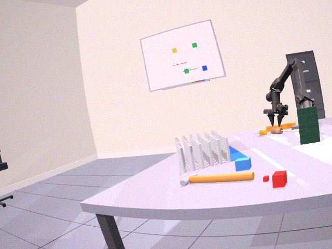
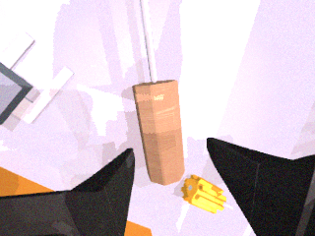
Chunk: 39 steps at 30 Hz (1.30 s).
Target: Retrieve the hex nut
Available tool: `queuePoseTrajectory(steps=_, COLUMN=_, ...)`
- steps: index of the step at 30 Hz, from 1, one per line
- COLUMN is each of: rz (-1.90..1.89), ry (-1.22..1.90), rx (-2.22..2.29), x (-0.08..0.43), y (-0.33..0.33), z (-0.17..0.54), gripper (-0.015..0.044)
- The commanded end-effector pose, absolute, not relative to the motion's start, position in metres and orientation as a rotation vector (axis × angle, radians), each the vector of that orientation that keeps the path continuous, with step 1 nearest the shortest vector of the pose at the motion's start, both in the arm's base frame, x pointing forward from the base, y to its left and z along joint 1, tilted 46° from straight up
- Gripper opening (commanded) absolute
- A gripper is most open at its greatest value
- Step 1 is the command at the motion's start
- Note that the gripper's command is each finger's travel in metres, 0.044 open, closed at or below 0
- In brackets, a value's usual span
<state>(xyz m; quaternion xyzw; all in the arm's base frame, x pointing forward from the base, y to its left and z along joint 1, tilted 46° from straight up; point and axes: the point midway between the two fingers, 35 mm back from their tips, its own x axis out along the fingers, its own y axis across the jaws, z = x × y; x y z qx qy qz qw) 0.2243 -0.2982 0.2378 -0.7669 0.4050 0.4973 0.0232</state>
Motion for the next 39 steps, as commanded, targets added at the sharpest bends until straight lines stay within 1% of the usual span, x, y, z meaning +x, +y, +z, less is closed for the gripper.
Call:
queuePoseTrajectory(steps=1, rz=1.551, ry=1.242, rx=-2.369, x=0.225, y=-0.303, z=0.229, gripper=0.028)
queuePoseTrajectory(steps=16, rz=1.55, ry=1.244, rx=-2.37, x=0.224, y=-0.319, z=0.214, gripper=0.028)
queuePoseTrajectory(steps=19, rz=1.55, ry=1.244, rx=-2.37, x=0.224, y=-0.319, z=0.214, gripper=0.0201)
queuePoseTrajectory(steps=27, rz=1.55, ry=1.244, rx=-2.37, x=0.224, y=-0.319, z=0.214, gripper=0.0148)
queuePoseTrajectory(steps=32, rz=1.55, ry=1.24, rx=-2.377, x=0.225, y=-0.31, z=0.223, gripper=0.0017)
queuePoseTrajectory(steps=33, rz=1.55, ry=1.24, rx=-2.377, x=0.225, y=-0.306, z=0.227, gripper=0.0)
queuePoseTrajectory(steps=39, rz=1.546, ry=1.243, rx=-2.369, x=0.223, y=-0.277, z=0.253, gripper=0.0)
